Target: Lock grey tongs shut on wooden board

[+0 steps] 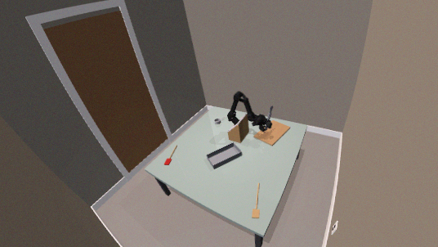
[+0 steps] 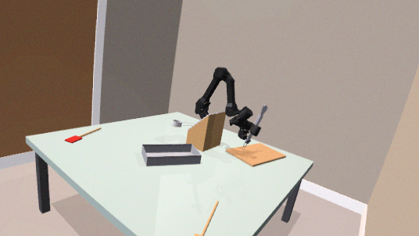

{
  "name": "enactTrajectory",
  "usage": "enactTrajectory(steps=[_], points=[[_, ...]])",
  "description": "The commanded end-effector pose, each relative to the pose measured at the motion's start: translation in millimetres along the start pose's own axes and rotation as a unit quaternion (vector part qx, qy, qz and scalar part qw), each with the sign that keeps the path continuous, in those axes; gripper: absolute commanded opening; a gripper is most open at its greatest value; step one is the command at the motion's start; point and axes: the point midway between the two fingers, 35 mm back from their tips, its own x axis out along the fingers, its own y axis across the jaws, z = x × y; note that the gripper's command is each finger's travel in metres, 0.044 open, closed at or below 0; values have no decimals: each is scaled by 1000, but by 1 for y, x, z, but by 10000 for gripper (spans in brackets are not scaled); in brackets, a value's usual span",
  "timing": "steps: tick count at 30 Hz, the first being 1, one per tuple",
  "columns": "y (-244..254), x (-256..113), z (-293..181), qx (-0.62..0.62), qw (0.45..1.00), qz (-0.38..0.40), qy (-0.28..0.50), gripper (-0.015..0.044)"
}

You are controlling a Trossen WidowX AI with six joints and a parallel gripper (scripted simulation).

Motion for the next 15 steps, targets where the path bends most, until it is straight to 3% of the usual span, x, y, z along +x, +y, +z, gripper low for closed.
enactTrajectory(steps=[1, 15], points=[[0, 0, -2, -1, 1000, -2, 4, -150], [2, 3, -1, 2, 1000, -1, -8, -150]])
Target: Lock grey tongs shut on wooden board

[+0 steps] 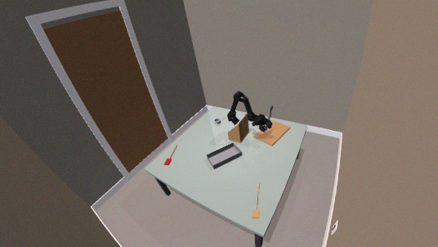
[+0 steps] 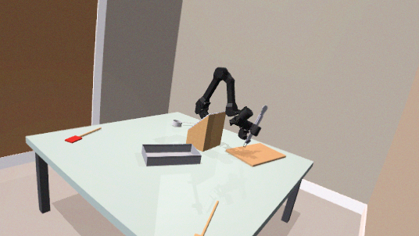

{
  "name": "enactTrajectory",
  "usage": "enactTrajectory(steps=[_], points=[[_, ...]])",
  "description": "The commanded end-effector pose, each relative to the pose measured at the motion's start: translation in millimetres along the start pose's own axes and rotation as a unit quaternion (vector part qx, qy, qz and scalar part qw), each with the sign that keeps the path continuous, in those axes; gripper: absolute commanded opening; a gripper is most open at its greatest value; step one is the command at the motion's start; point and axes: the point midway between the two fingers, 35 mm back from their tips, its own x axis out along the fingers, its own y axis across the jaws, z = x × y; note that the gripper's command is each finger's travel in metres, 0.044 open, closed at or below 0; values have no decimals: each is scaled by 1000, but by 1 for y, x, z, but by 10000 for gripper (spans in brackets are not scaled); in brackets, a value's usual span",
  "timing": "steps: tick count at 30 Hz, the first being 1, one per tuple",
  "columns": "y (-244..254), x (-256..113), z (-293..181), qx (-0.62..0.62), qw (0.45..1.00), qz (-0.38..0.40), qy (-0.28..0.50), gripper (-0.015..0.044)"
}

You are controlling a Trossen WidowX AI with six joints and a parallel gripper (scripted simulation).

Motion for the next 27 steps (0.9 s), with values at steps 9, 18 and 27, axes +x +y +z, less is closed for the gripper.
enactTrajectory(steps=[9, 18, 27], points=[[18, 21, 4, 14, 996, 3, -88, -150], [27, 35, 7, 18, 984, 5, -178, -150], [30, 44, 8, 23, 962, 6, -272, -150]])
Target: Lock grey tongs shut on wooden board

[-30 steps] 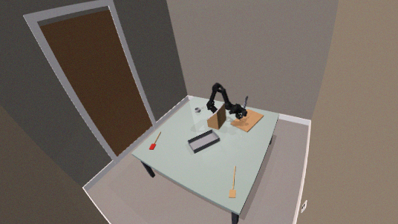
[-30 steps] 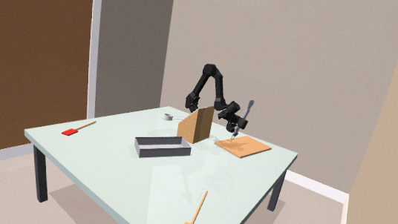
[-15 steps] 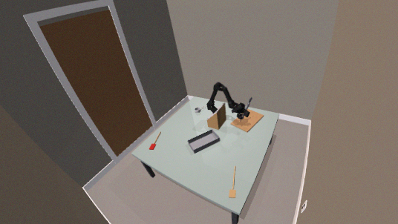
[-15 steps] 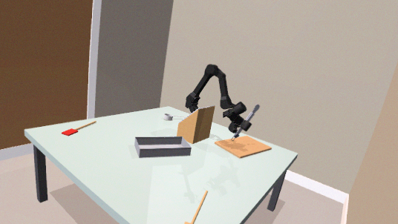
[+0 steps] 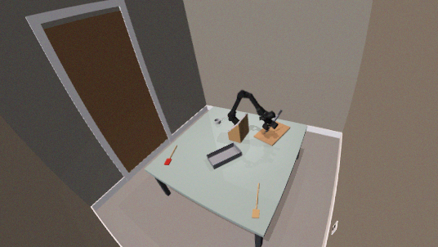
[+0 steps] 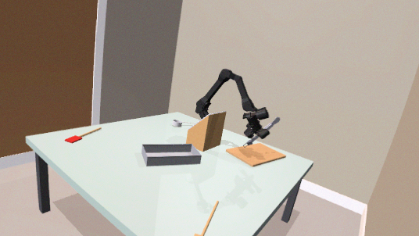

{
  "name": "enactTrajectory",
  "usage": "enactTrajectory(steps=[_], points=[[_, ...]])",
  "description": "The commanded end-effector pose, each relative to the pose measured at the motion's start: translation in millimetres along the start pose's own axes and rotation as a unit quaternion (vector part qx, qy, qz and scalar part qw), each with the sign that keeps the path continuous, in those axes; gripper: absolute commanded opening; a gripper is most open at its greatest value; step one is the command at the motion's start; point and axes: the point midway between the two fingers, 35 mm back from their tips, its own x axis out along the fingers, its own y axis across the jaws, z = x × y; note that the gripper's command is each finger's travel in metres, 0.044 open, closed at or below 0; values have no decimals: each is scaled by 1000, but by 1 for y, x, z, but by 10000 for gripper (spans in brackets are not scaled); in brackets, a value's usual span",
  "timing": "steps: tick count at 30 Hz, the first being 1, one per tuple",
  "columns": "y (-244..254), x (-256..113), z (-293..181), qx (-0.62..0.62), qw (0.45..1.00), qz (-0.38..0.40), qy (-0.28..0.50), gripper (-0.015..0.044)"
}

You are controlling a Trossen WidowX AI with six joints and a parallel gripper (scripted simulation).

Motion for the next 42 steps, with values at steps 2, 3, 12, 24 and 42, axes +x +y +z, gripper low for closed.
enactTrajectory(steps=[2, 3, 12, 24, 42], points=[[2, 3, -5, -3, 998, 4, -61, -150], [1, 3, -5, -3, 997, 4, -72, -150], [-5, 1, -10, -10, 985, 6, -171, -150], [-22, -13, -17, -23, 954, 9, -300, -150], [-32, -23, -21, -31, 934, 10, -356, -150]])
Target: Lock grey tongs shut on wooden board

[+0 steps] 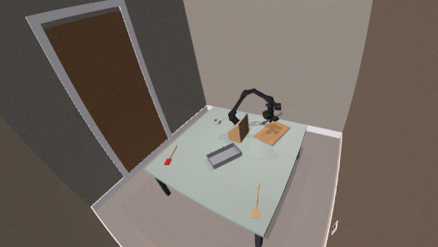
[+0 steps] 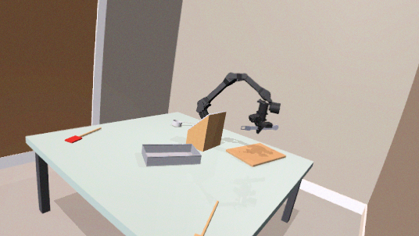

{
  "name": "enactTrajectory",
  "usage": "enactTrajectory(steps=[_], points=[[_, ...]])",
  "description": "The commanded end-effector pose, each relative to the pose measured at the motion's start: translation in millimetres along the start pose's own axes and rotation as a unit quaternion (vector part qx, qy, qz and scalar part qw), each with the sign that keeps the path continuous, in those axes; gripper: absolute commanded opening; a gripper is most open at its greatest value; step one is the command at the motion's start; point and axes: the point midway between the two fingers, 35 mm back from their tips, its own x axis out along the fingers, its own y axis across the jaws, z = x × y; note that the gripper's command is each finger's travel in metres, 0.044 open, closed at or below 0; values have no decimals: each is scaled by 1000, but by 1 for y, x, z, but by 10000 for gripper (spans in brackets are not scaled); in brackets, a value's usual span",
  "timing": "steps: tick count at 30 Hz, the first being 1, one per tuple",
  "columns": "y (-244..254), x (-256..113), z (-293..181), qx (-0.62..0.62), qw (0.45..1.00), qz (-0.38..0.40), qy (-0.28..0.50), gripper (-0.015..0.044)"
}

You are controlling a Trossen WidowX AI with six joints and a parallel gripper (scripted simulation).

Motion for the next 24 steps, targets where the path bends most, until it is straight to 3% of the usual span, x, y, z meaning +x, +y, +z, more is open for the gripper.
enactTrajectory(steps=[1, 24], points=[[1, -1, 0, -2, 1000, 2, -2, -150], [2, 36, -4, -2, 1000, 2, -2, -150]])
